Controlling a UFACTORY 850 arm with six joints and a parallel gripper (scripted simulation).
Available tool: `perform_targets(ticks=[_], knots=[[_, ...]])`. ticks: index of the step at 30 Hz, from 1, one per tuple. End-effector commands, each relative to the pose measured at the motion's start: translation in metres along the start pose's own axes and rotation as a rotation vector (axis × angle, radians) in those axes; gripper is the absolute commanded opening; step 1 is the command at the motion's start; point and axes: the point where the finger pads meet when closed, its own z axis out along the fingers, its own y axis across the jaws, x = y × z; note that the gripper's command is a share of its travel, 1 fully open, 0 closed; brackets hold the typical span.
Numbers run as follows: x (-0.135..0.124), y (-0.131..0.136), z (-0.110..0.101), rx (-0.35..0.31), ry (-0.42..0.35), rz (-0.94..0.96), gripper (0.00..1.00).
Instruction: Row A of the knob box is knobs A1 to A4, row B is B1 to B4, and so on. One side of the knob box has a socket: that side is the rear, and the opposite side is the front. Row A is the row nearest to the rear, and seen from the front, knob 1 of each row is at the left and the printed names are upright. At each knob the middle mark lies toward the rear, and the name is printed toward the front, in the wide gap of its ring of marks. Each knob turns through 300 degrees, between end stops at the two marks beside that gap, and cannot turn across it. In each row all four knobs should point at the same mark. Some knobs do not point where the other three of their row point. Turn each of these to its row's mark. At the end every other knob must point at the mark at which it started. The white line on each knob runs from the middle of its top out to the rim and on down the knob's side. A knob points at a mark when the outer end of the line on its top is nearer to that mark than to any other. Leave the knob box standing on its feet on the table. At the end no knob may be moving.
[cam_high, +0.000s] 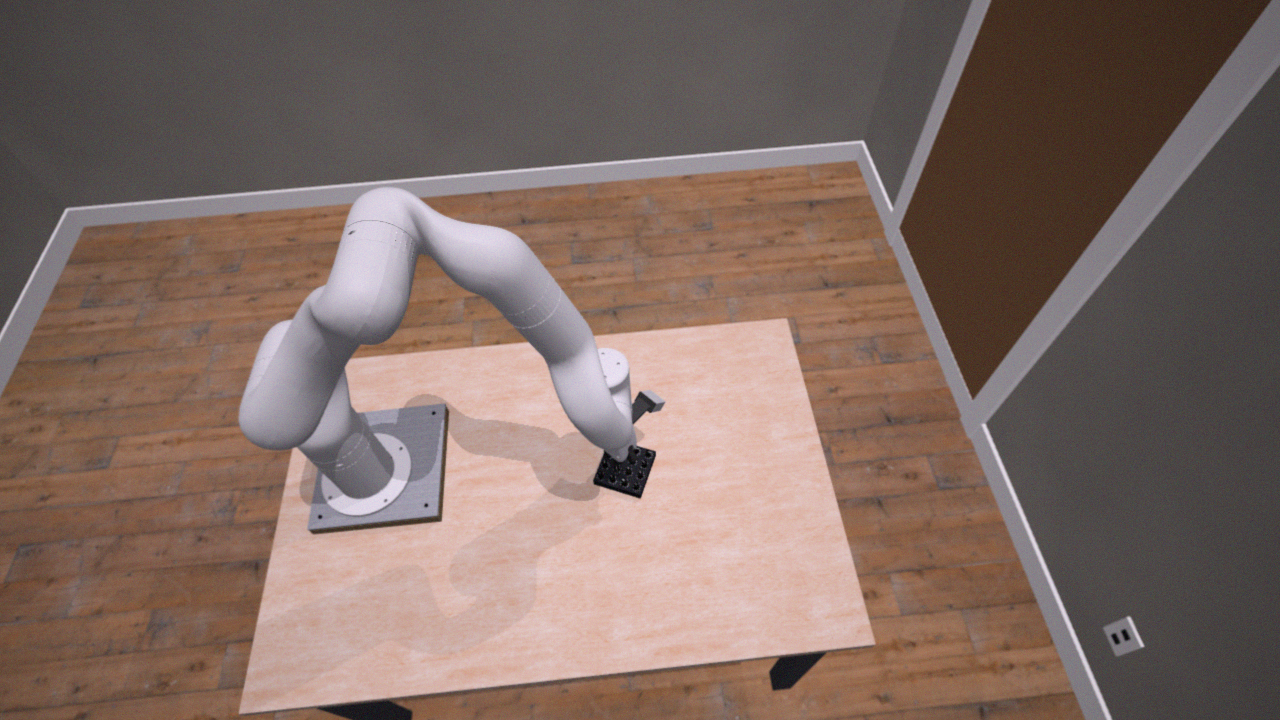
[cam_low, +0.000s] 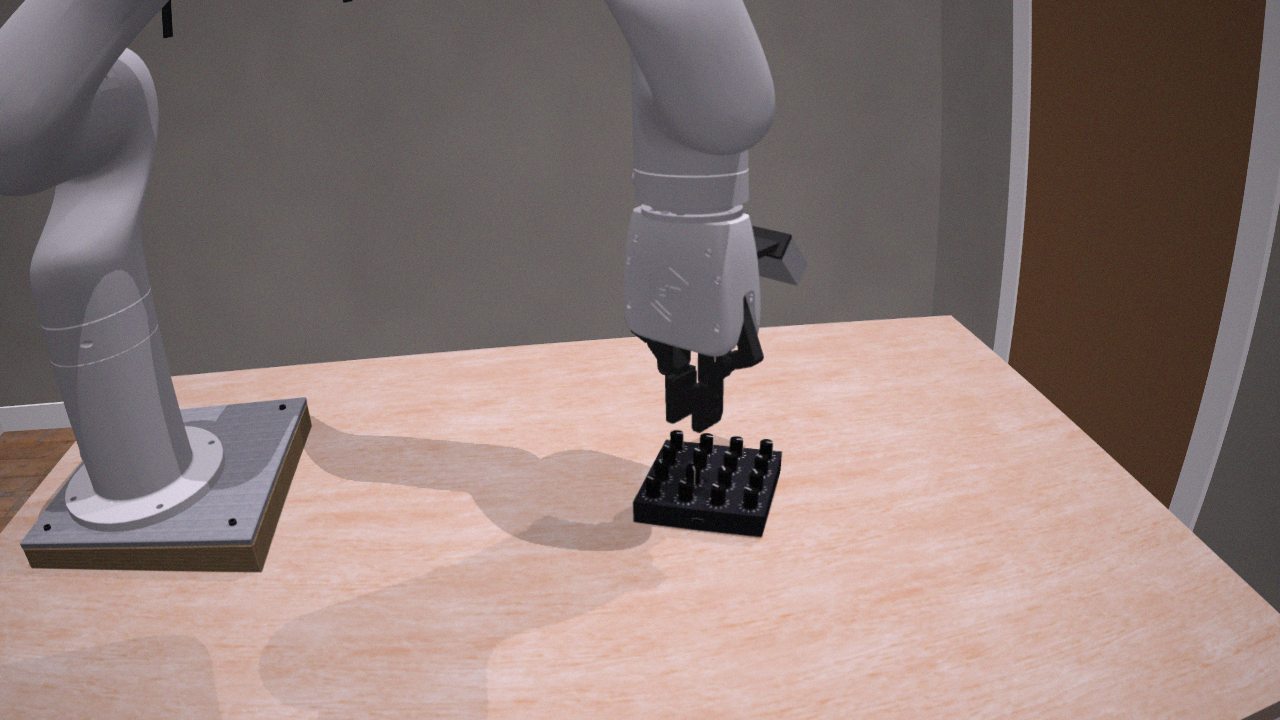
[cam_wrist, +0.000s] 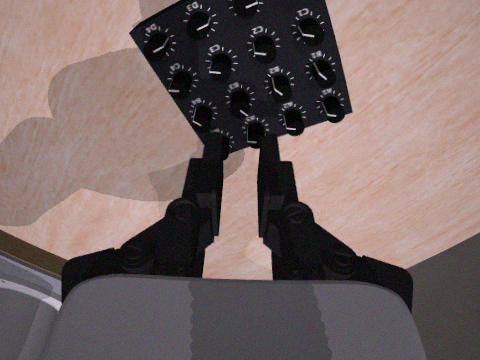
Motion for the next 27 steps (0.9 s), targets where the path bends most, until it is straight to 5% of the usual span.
perform_targets(ticks=[1, 14, 27], knots=[[0.0006, 0.0007, -0.0026, 0.019, 0.018, -0.154, 0.19], [0.0005, 0.0007, -0.0064, 0.016, 0.021, -0.471, 0.19], [0.0005, 0.0007, -0.0066, 0.016, 0.021, -0.487, 0.19]])
